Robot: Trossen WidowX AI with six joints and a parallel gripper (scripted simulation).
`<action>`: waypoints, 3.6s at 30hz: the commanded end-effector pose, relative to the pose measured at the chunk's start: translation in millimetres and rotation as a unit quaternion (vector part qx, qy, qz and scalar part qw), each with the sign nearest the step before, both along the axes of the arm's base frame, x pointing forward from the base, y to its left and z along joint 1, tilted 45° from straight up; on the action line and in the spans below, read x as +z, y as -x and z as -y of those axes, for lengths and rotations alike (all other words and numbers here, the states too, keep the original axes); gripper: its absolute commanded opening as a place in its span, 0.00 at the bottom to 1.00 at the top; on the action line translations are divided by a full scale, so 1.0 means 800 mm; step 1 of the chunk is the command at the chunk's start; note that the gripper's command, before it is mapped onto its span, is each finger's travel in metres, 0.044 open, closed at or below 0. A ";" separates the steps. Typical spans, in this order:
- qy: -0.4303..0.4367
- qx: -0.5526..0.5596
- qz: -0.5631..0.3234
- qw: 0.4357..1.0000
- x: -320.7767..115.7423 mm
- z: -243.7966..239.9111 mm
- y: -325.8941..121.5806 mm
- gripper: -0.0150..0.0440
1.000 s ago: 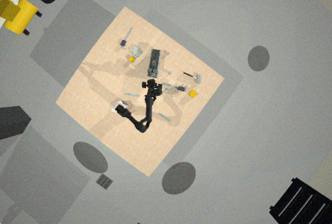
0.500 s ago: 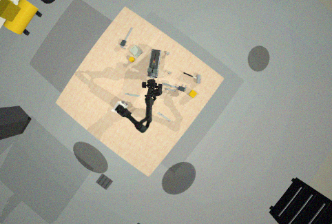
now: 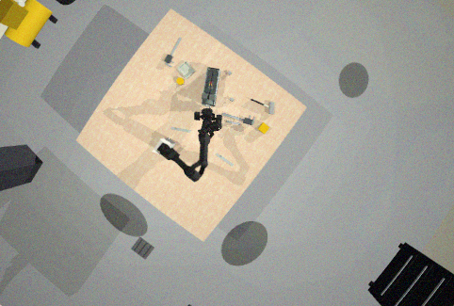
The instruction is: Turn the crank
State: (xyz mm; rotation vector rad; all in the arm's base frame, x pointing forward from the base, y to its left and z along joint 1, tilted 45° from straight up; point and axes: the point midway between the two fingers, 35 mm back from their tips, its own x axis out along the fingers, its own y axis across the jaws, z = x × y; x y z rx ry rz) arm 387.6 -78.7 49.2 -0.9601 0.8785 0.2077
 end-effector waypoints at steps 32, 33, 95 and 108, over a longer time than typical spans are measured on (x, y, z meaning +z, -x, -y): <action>0.004 0.001 0.011 1.000 0.017 -0.001 -0.005 0.25; 0.004 0.001 0.011 1.000 0.017 -0.001 -0.005 0.25; 0.003 0.001 0.011 1.000 0.043 -0.044 0.006 0.25; 0.003 0.001 0.011 1.000 0.037 -0.057 0.014 0.25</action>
